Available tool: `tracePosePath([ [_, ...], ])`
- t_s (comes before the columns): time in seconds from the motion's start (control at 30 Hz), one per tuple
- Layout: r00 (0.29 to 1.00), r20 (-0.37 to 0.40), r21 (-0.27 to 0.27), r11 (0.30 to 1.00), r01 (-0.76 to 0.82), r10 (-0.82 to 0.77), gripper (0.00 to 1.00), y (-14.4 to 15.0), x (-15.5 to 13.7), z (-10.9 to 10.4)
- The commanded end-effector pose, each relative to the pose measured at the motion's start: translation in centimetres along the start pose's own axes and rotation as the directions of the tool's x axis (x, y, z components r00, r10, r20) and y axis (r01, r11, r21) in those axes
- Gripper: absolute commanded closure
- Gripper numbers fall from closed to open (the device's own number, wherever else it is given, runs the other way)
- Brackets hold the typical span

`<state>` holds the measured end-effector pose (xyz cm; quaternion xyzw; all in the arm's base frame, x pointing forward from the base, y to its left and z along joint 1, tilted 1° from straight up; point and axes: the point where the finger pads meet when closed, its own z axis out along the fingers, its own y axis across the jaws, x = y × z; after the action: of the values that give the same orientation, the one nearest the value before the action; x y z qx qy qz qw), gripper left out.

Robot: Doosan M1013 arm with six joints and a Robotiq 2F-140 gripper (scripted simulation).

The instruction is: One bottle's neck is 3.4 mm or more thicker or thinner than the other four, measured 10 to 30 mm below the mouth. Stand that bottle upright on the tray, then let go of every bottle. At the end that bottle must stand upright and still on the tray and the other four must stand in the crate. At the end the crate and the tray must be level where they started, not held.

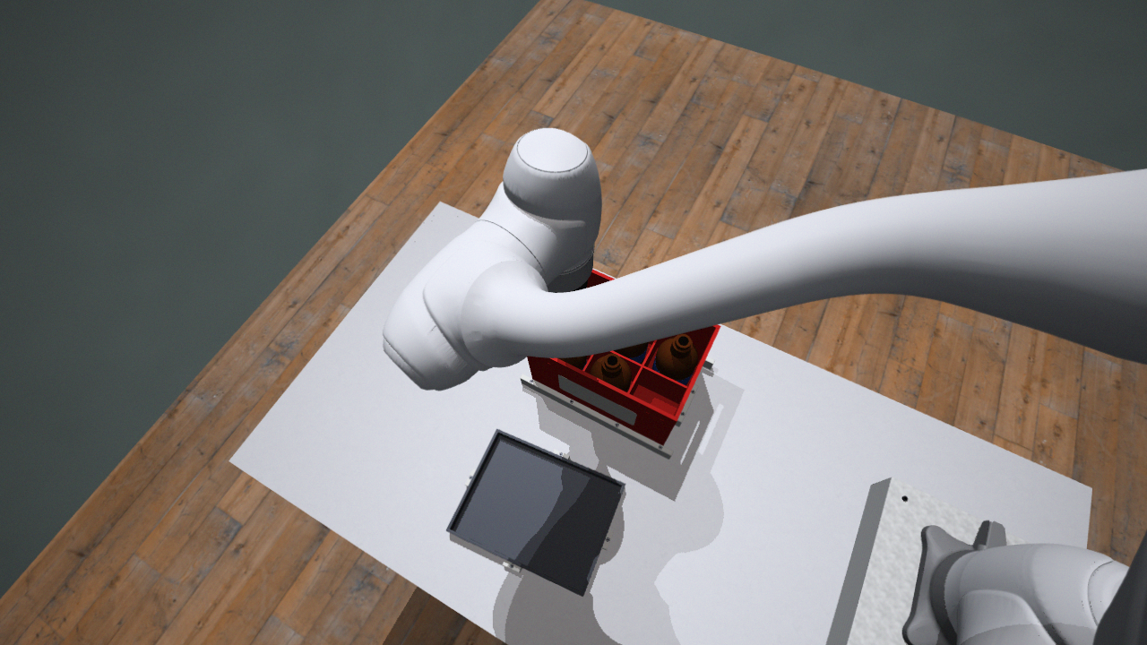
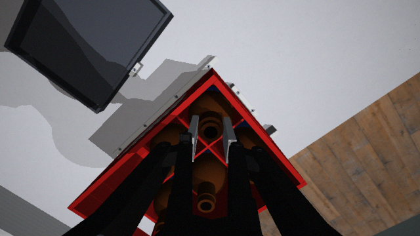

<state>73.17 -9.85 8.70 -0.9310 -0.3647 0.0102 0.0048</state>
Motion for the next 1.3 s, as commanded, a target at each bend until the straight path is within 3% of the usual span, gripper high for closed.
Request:
tracePosePath([
  [0.0,1.000,0.000,0.000,1.000,0.000,0.000,1.00,-0.01,0.00,0.00],
  [1.03,1.000,0.000,0.000,1.000,0.000,0.000,1.00,-0.01,0.00,0.00],
  [1.07,1.000,0.000,0.000,1.000,0.000,0.000,0.62,-0.01,0.00,0.00],
  [1.27,1.000,0.000,0.000,1.000,0.000,0.000,0.62,-0.01,0.00,0.00],
])
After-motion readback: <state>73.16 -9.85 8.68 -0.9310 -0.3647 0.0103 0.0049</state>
